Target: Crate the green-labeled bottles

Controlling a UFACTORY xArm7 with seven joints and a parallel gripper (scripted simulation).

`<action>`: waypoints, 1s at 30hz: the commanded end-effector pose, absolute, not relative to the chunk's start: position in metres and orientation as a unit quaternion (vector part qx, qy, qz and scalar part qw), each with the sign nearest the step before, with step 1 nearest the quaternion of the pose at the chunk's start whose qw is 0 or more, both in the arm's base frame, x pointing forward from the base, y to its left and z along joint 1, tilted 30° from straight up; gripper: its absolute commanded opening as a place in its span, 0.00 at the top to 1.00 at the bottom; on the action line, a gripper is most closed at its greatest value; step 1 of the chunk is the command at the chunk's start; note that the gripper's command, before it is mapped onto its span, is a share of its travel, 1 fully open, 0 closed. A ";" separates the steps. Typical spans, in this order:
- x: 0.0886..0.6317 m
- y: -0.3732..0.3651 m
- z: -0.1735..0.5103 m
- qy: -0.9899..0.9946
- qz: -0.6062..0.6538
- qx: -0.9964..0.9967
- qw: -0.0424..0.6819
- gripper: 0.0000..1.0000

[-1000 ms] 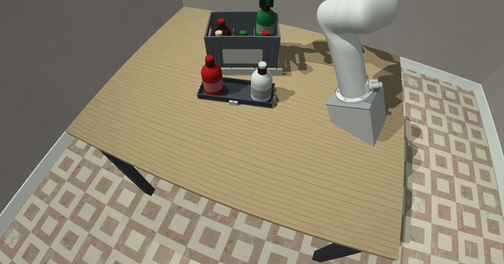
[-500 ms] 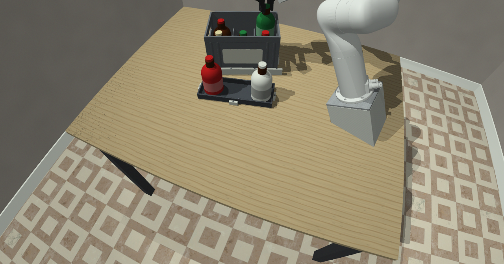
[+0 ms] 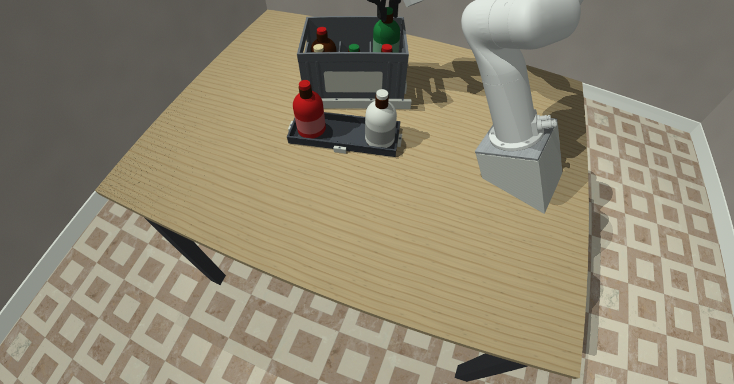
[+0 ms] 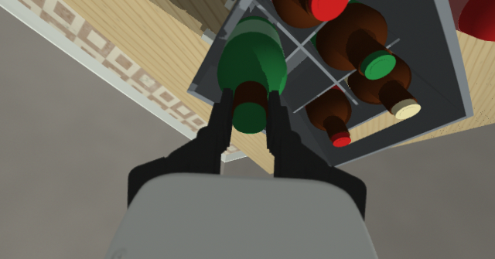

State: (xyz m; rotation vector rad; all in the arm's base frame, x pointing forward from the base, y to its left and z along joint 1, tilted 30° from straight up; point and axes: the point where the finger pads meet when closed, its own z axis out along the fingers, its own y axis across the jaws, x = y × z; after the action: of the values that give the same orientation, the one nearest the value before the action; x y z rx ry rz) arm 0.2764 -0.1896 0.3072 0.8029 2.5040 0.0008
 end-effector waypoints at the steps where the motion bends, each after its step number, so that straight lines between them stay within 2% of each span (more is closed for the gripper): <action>1: 0.276 -0.190 0.308 0.921 0.000 0.296 0.255 1.00; 30: 0.278 -0.191 0.305 0.921 0.000 0.296 0.255 1.00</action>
State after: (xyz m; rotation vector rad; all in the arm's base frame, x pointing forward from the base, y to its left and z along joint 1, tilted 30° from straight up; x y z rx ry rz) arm 0.2777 -0.1901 0.3047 0.8029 2.5039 0.0008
